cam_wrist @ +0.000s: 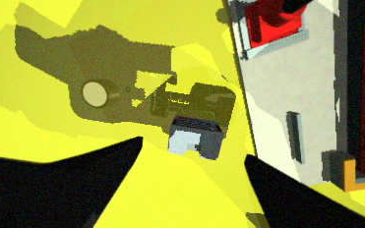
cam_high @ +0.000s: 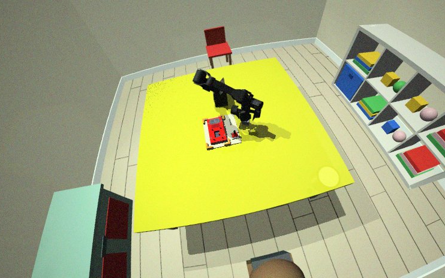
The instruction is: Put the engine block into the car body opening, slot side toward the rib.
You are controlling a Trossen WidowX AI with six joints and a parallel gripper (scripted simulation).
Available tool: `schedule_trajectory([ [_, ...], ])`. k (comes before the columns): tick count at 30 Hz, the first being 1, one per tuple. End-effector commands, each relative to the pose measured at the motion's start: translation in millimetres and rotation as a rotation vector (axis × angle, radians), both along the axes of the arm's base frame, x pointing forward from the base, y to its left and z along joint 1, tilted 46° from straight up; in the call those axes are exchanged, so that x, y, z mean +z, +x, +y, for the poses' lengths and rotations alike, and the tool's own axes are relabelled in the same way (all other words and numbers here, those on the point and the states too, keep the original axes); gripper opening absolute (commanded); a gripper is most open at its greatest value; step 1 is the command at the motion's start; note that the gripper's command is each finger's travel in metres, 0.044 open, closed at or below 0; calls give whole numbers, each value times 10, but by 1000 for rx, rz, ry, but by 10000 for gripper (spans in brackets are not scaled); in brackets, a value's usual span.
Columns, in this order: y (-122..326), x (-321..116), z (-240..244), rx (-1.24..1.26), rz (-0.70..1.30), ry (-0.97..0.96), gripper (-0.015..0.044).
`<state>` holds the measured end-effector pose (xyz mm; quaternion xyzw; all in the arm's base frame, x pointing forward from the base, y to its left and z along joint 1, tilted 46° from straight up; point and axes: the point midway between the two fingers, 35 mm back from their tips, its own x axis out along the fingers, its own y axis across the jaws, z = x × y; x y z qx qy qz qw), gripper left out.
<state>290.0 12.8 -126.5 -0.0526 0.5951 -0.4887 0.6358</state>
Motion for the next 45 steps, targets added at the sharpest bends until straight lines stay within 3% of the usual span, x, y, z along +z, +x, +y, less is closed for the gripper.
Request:
schedule_trajectory([
  [1,-15,-44,-51,7,5,-4,440],
  [19,-71,-228,-239,7,5,-6,440],
  [27,-71,-228,-239,7,5,-6,230],
  [35,-71,-228,-239,7,5,-6,177],
  [42,-21,-147,-144,8,4,-3,0],
  [45,9,-91,-79,8,4,-2,0],
])
